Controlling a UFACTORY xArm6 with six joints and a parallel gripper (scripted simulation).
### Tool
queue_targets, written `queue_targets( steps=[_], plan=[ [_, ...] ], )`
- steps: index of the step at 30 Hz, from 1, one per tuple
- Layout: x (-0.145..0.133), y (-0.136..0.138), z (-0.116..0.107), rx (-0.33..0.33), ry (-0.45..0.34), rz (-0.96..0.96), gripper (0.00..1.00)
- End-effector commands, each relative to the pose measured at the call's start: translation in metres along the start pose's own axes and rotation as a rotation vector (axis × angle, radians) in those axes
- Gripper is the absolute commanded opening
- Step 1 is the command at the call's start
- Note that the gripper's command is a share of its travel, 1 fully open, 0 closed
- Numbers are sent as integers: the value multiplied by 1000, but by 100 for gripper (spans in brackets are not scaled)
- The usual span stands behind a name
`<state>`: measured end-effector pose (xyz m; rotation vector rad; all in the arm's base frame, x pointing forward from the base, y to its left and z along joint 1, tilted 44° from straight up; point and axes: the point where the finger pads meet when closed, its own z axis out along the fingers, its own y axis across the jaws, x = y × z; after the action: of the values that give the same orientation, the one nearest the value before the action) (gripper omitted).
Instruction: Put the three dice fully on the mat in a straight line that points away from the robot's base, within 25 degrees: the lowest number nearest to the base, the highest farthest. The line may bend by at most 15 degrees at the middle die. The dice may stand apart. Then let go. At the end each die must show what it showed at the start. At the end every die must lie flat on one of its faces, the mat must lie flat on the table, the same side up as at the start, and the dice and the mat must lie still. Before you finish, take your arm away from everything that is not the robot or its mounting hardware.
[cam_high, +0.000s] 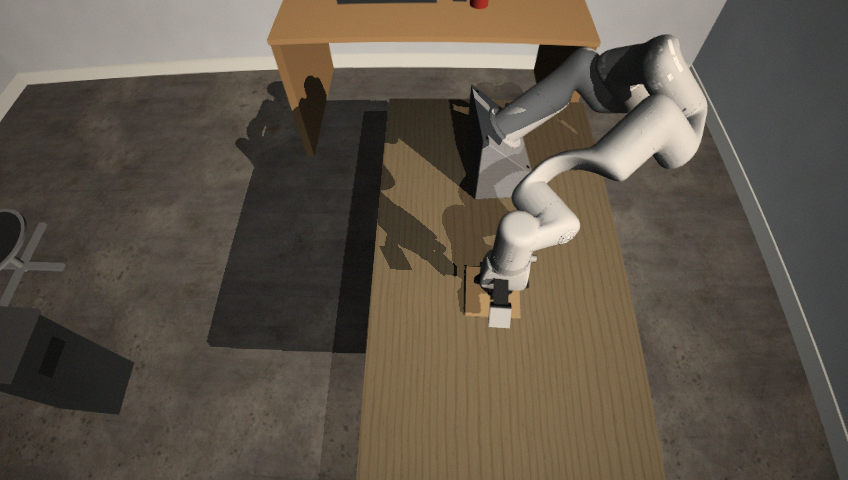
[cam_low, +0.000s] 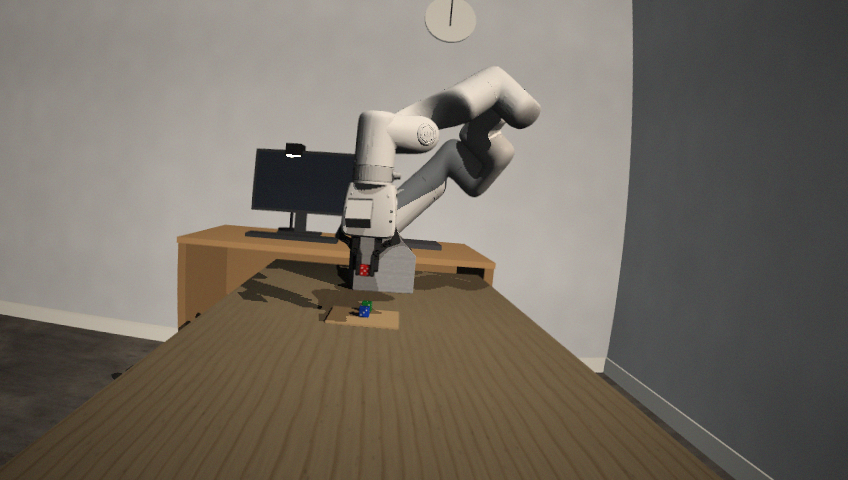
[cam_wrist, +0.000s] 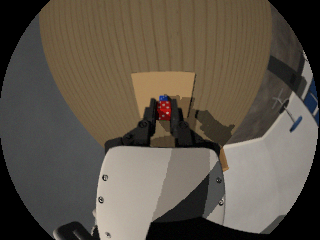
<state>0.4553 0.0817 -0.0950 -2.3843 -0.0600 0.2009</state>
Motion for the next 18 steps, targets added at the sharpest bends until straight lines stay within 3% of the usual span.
queue_targets(
  steps=[1, 18],
  plan=[
    [2, 0, 11, -1, 3, -1, 15],
    [3, 0, 76, -1, 3, -1, 15]
  ],
)
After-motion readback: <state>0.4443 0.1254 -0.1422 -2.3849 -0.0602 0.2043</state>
